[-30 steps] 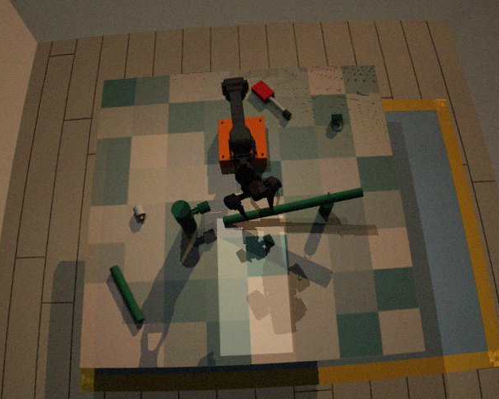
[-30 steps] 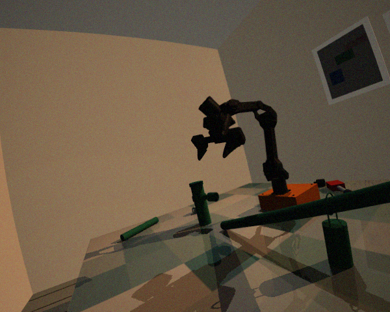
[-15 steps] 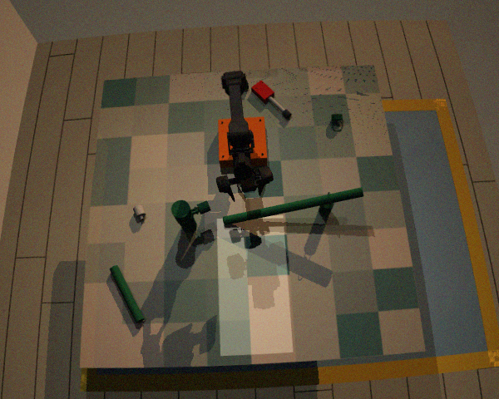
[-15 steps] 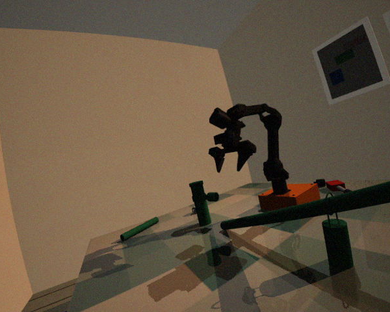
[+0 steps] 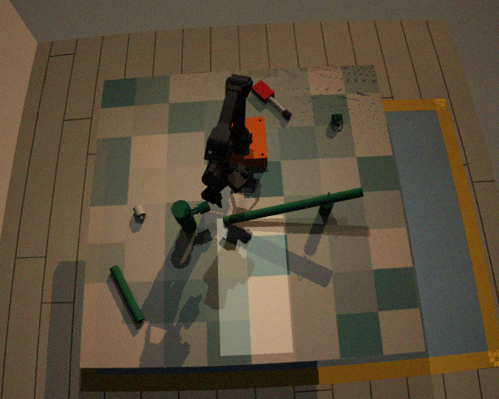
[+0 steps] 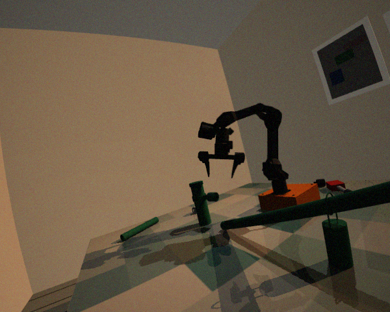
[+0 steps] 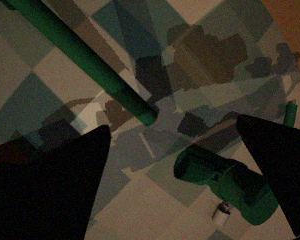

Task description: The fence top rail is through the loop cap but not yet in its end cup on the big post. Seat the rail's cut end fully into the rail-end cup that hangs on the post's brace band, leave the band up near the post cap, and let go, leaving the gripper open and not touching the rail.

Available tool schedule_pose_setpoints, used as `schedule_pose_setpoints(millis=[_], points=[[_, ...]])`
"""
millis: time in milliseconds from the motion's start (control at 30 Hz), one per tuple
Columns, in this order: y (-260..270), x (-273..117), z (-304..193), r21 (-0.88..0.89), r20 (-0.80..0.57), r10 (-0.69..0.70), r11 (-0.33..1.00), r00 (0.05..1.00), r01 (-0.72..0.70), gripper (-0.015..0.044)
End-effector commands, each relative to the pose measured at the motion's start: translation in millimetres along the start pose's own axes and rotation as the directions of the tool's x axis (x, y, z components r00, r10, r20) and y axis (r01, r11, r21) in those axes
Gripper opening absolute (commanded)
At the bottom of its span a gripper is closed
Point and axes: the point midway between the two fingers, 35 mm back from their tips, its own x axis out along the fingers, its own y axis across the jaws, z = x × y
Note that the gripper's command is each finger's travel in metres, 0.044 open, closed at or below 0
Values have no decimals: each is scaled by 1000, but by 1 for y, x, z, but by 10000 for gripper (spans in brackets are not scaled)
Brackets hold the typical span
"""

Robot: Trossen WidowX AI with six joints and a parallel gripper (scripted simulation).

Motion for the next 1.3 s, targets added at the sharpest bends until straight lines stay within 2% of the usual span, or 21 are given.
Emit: schedule_pose_setpoints(millis=[0, 167, 367, 867, 1100, 1267], points=[[-23, -7, -41, -455, 45, 16, 890, 999, 6, 440], [-34, -12, -72, -702, 82, 13, 710, 997, 49, 440], [-39, -17, -94, -841, 112, -1, 533, 994, 95, 440], [-39, -16, -95, -845, 112, -1, 526, 994, 96, 440], [-26, 30, -111, -845, 112, -1, 526, 994, 96, 440], [-25, 33, -112, -845, 112, -1, 526, 994, 96, 440]])
